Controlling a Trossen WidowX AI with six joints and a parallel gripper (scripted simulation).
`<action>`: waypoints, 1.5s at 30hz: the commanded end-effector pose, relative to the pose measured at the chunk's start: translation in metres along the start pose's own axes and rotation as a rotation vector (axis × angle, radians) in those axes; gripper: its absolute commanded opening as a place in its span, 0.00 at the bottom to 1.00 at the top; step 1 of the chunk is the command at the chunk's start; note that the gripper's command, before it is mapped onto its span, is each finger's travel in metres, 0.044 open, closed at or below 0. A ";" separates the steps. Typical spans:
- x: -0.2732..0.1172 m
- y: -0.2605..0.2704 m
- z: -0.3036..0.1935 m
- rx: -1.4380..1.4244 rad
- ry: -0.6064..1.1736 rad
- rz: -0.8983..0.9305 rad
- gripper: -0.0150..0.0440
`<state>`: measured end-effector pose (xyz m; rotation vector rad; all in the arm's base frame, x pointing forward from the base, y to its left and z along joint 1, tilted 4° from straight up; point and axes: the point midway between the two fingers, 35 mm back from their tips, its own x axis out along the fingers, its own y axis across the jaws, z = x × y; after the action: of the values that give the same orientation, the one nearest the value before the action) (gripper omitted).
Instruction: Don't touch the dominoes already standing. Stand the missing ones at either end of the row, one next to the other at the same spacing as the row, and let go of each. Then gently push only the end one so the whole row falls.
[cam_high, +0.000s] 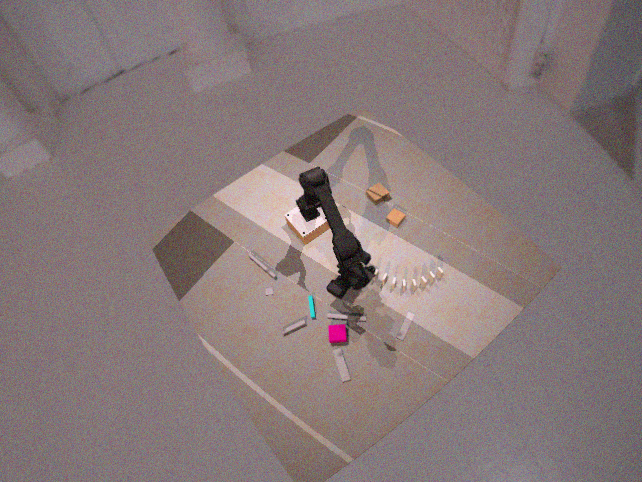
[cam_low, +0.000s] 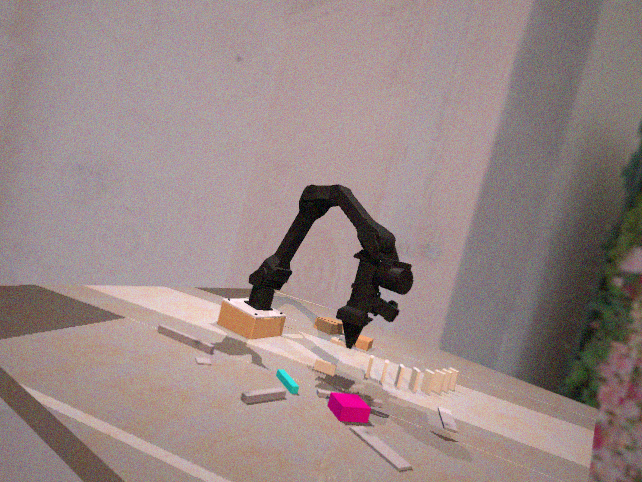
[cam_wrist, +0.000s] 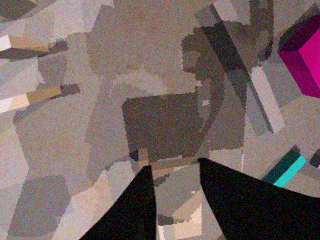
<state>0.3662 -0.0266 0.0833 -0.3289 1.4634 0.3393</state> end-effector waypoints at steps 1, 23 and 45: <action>-0.046 0.000 0.004 0.005 -0.014 -0.014 0.44; -0.073 0.156 -0.048 0.942 -0.011 0.003 0.44; -0.042 0.152 -0.074 1.096 -0.003 -0.329 0.44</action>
<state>0.2378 0.0845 0.1281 0.3657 1.3825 -0.6365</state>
